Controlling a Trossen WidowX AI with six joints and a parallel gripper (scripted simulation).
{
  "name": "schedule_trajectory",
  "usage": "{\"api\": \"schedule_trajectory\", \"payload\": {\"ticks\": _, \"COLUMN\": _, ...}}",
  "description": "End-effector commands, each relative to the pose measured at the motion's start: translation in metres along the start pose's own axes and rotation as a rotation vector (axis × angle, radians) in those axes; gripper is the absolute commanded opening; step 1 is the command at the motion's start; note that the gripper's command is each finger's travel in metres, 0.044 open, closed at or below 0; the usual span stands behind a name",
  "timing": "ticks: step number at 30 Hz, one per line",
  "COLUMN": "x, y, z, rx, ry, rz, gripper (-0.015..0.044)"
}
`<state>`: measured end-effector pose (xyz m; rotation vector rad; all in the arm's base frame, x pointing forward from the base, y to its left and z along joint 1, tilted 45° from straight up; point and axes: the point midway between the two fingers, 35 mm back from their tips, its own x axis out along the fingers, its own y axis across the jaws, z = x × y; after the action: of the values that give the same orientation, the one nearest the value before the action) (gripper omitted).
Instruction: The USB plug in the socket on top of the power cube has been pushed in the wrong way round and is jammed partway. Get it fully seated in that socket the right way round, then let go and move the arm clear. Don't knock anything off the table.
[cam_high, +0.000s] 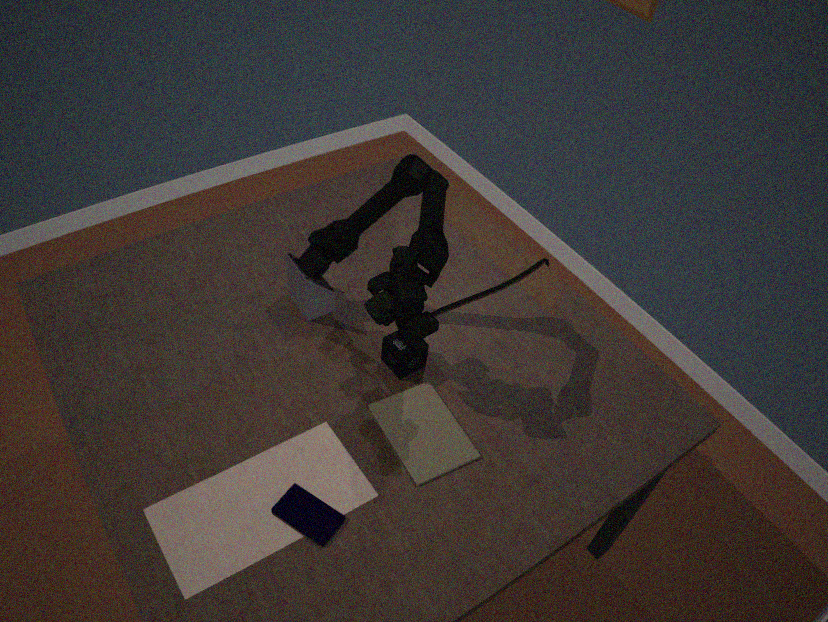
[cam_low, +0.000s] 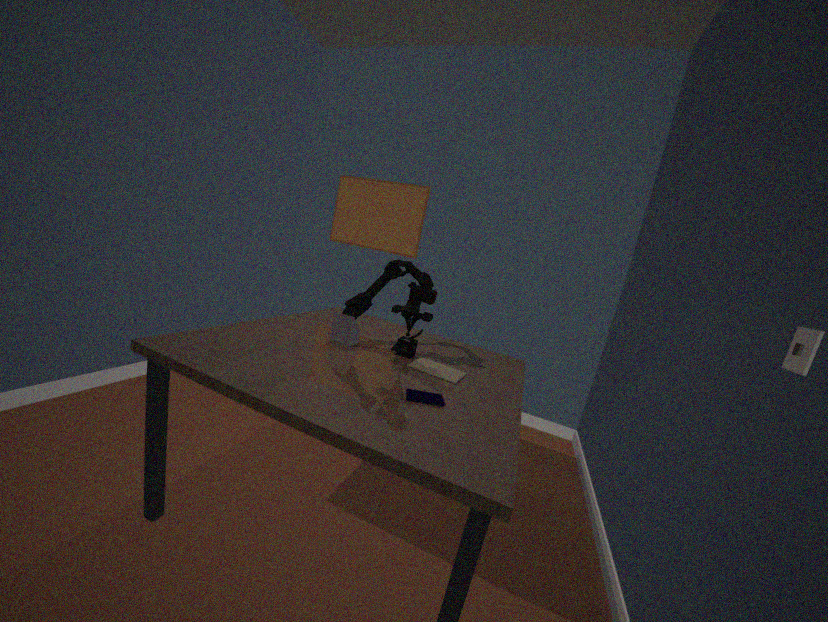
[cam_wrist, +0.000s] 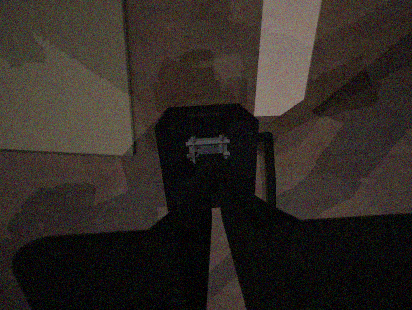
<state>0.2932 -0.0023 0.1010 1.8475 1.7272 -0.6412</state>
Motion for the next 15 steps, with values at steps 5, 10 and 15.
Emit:
{"api": "schedule_trajectory", "payload": {"ticks": 5, "x": 0.0012, "y": 0.0004, "z": -0.0008, "rx": -0.006, "ry": 0.010, "rz": 0.003, "gripper": 0.0000}}
{"api": "schedule_trajectory", "payload": {"ticks": 10, "x": 0.0018, "y": 0.0004, "z": -0.0011, "rx": -0.005, "ry": 0.014, "rz": 0.003, "gripper": 0.0000}}
{"api": "schedule_trajectory", "payload": {"ticks": 15, "x": 0.0024, "y": 0.0005, "z": -0.0014, "rx": -0.005, "ry": 0.018, "rz": 0.003, "gripper": 0.0000}}
